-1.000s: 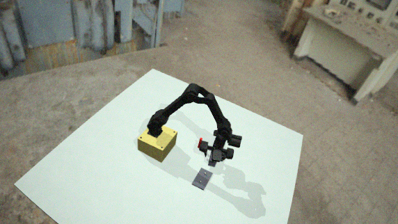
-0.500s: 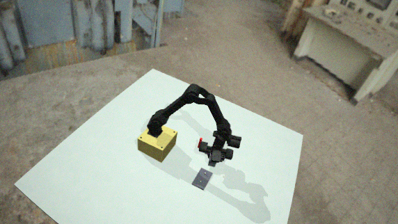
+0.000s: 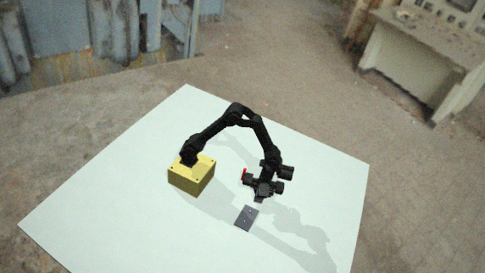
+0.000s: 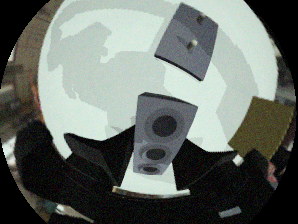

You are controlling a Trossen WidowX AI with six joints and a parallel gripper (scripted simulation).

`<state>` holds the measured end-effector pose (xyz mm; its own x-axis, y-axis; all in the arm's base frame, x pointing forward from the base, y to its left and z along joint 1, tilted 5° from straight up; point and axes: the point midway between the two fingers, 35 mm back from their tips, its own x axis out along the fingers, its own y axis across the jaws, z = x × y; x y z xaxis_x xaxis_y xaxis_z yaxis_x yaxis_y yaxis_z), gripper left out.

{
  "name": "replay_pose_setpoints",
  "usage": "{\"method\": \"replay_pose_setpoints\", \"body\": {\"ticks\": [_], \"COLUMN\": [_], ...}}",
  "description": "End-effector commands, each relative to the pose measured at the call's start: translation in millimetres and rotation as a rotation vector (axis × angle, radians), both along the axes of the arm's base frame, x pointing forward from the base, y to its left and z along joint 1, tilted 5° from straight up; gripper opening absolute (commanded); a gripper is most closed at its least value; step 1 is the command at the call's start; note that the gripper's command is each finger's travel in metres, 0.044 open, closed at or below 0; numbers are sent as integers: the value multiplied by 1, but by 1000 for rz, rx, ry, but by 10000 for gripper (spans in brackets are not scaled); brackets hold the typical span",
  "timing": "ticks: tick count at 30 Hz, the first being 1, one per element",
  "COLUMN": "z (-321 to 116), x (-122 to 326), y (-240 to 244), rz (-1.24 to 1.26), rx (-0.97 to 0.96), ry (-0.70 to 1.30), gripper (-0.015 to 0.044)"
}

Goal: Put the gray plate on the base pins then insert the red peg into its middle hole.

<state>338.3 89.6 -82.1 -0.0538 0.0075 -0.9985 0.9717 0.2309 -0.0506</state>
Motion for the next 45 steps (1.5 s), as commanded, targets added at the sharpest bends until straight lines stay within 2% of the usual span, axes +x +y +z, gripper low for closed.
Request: {"method": "replay_pose_setpoints", "body": {"ticks": [1,45], "z": [4,134], "x": [1,14], "y": [1,-8], "rz": [-6,-6], "rx": [6,5], "ry": [1,-1], "gripper": [0,0]}}
